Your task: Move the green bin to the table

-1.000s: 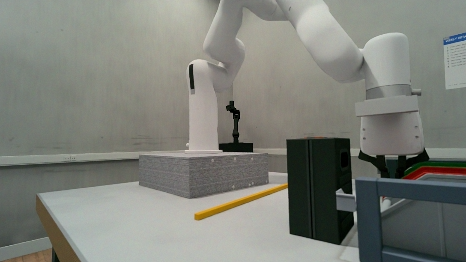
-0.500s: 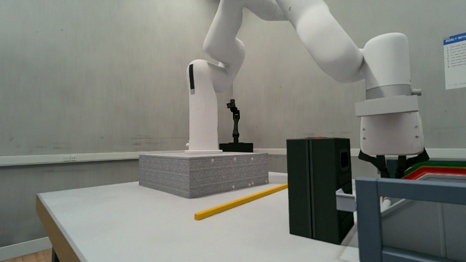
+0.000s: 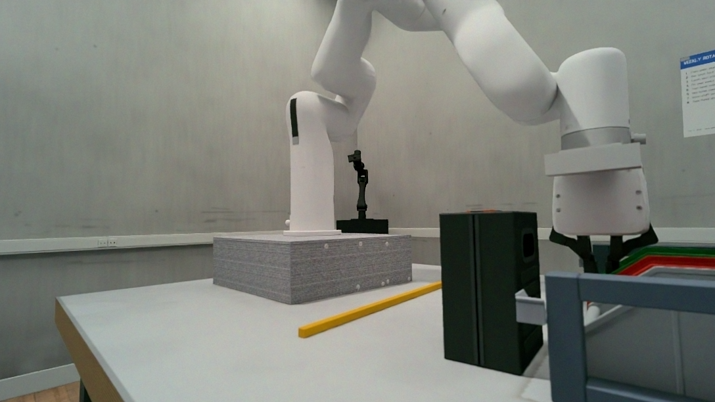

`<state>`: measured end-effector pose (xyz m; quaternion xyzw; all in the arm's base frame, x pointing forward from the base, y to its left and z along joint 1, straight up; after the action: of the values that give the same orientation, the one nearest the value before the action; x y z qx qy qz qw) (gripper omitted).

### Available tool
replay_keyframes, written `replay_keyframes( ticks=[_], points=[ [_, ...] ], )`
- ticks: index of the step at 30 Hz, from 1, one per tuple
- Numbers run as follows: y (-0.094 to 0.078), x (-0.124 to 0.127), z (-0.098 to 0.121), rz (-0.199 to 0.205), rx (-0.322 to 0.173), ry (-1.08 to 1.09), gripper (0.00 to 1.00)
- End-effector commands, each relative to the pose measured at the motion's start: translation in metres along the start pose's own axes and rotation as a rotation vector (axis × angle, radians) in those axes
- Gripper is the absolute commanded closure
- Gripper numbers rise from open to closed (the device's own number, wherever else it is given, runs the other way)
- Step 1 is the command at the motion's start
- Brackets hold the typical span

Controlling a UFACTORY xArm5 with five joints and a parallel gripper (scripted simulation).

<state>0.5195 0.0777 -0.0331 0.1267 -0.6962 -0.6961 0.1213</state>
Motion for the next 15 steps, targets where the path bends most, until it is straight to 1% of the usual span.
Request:
replay_keyframes(
  ticks=[1, 15],
  points=[
    [0.0045, -0.0021, -0.0004, -0.006, 0.001, 0.000, 1.00],
    [0.0101, -0.0021, -0.0005, -0.006, 0.001, 0.000, 1.00]
  ],
)
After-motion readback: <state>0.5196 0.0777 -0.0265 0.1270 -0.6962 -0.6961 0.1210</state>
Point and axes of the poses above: the point where the finger pads meet when closed, its own y axis back along the fingers, its own x axis across the jaws, z = x × y, the point moved 1 cm from there along y, back along the fingers, and after that the axes turned 10 degrees about y, right-handed, at the moved point
